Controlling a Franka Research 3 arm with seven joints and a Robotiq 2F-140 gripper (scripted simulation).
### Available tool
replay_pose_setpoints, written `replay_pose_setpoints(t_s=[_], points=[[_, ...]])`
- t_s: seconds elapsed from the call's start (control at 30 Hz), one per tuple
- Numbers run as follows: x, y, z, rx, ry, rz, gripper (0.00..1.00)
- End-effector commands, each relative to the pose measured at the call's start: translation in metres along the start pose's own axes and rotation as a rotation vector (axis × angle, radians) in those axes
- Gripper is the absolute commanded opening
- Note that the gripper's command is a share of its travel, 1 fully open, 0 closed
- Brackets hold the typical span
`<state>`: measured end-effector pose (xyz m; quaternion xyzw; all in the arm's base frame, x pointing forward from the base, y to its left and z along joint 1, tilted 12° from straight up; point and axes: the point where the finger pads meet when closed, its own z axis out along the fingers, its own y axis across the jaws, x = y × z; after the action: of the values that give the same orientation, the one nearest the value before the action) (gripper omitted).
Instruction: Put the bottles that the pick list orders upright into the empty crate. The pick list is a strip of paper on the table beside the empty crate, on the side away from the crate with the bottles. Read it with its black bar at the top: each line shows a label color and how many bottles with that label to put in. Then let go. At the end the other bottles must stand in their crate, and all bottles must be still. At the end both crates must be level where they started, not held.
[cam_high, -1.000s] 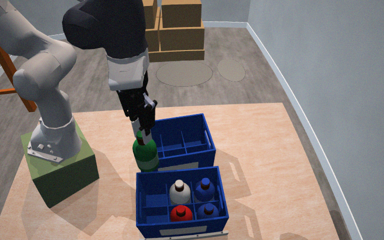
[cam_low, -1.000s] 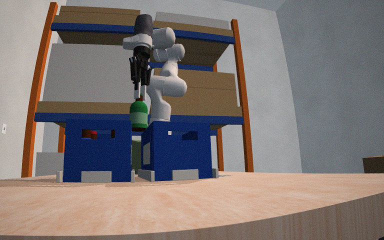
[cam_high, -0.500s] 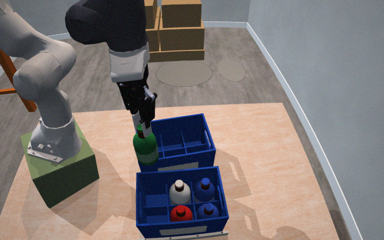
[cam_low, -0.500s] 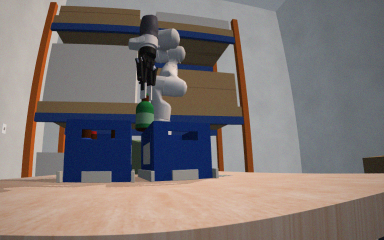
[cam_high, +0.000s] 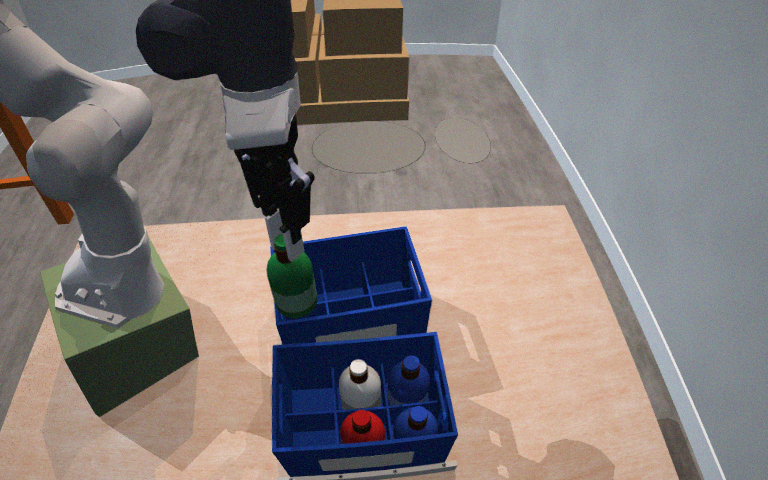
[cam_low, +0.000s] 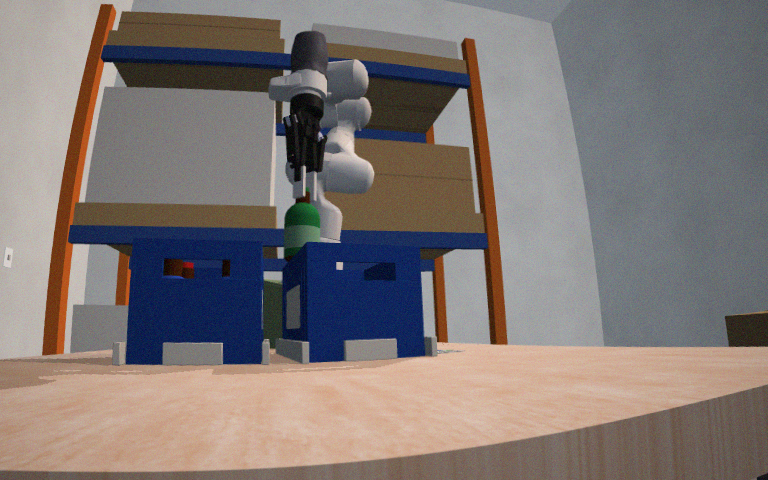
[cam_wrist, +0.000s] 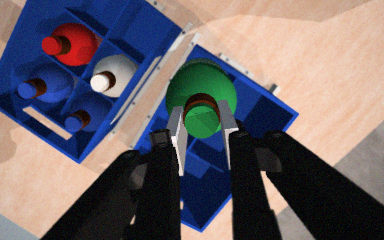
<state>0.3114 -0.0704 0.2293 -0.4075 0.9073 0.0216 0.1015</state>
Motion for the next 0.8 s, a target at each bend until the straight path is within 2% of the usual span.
replay_pose_setpoints(t_s=[0.0, 0.77], points=[[-0.0079, 0.0045, -0.0028, 0.003, -0.007, 0.024, 0.0], [-0.0153, 0.0046, -0.0029, 0.003, -0.007, 0.024, 0.0]])
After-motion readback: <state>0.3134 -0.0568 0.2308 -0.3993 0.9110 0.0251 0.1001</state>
